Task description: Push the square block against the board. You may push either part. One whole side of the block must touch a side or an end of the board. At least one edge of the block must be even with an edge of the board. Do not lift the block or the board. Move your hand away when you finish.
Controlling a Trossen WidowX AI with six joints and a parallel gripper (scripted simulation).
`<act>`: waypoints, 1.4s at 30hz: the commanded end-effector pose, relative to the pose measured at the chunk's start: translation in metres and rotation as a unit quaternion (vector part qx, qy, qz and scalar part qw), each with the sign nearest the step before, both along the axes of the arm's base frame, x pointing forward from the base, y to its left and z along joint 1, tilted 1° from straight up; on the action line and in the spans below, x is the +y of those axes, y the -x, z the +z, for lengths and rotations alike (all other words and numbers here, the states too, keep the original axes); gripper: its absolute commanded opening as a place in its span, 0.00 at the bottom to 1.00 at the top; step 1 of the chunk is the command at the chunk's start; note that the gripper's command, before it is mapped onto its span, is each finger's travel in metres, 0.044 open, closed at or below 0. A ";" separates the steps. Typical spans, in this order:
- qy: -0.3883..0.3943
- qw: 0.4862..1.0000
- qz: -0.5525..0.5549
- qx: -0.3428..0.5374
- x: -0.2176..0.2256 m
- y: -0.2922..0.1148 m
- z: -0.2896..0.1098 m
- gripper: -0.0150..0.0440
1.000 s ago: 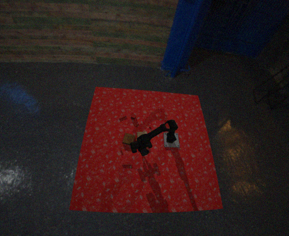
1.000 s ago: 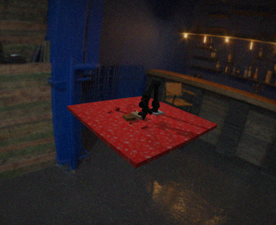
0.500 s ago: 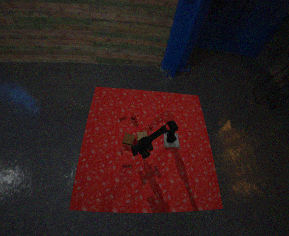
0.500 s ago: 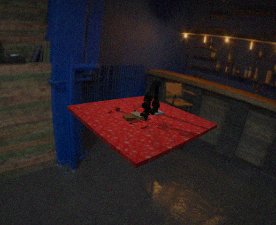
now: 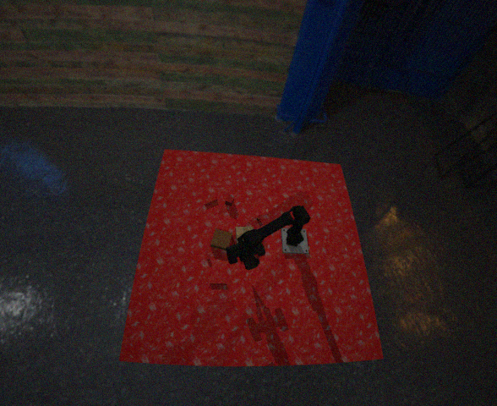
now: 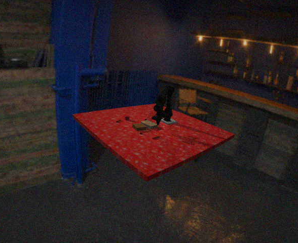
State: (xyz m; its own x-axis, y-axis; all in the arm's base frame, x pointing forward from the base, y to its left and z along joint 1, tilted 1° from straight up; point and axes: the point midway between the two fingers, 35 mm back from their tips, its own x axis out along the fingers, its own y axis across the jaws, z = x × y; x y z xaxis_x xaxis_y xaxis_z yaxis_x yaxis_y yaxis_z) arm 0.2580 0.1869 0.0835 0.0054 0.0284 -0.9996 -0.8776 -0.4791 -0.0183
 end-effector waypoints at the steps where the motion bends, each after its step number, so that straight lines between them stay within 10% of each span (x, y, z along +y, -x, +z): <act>1: 0.001 0.999 -0.045 0.001 -0.007 -0.003 0.001 0.25; 21: 0.000 0.924 -0.382 0.009 -0.058 -0.021 0.001 0.25; 42: -0.001 0.727 -0.686 0.015 -0.112 -0.030 0.000 0.25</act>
